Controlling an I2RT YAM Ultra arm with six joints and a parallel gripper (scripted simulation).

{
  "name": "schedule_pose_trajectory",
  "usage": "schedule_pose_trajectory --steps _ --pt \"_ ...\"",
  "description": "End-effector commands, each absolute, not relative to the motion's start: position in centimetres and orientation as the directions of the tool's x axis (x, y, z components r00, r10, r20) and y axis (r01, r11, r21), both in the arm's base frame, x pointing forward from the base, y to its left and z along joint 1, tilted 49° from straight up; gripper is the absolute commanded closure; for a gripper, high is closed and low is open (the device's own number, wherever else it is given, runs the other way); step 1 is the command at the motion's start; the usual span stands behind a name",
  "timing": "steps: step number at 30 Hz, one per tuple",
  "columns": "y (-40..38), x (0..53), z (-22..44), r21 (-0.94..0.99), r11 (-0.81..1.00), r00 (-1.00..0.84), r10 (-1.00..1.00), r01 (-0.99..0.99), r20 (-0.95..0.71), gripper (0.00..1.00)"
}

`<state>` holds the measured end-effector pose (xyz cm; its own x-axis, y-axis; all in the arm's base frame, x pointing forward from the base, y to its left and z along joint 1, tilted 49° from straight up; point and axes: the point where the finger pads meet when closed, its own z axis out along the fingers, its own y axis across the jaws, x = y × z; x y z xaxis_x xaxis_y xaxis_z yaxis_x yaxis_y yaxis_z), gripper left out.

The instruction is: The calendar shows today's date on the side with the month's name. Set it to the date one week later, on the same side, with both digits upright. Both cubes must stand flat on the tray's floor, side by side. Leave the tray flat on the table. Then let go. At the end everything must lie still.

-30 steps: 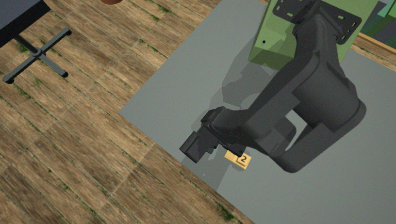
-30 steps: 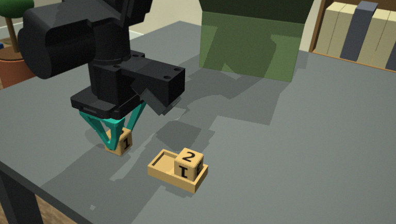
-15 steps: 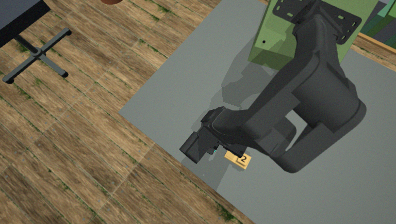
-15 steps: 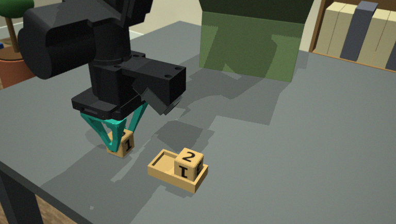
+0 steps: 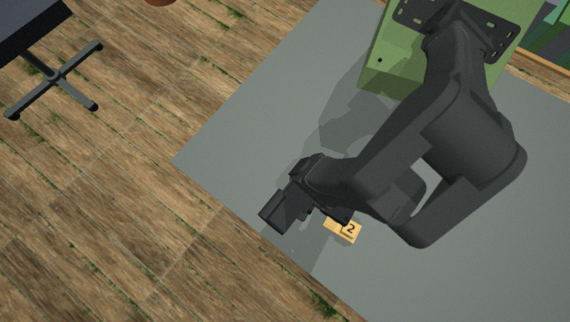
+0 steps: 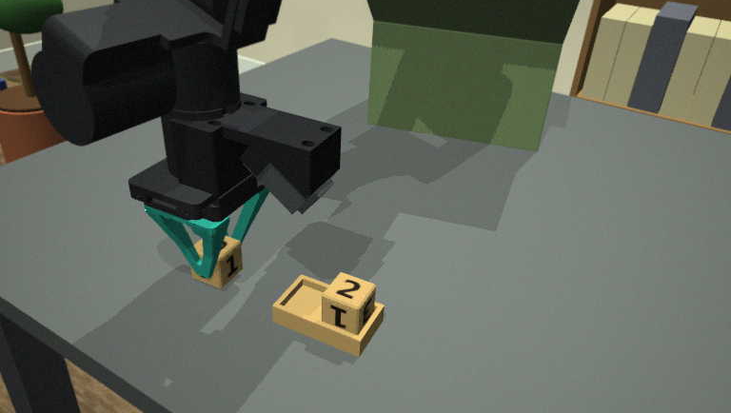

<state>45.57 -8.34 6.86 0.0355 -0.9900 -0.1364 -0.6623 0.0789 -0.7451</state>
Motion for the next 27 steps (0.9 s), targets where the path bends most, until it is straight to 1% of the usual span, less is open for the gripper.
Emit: schedule_pose_trajectory --steps 1,27 --pt "-8.47 45.65 7.18 -0.75 0.079 0.034 -0.99 -0.656 -0.135 0.73" --pt "-8.43 45.92 6.95 -0.75 0.079 0.034 -0.99 -0.656 -0.135 0.73"
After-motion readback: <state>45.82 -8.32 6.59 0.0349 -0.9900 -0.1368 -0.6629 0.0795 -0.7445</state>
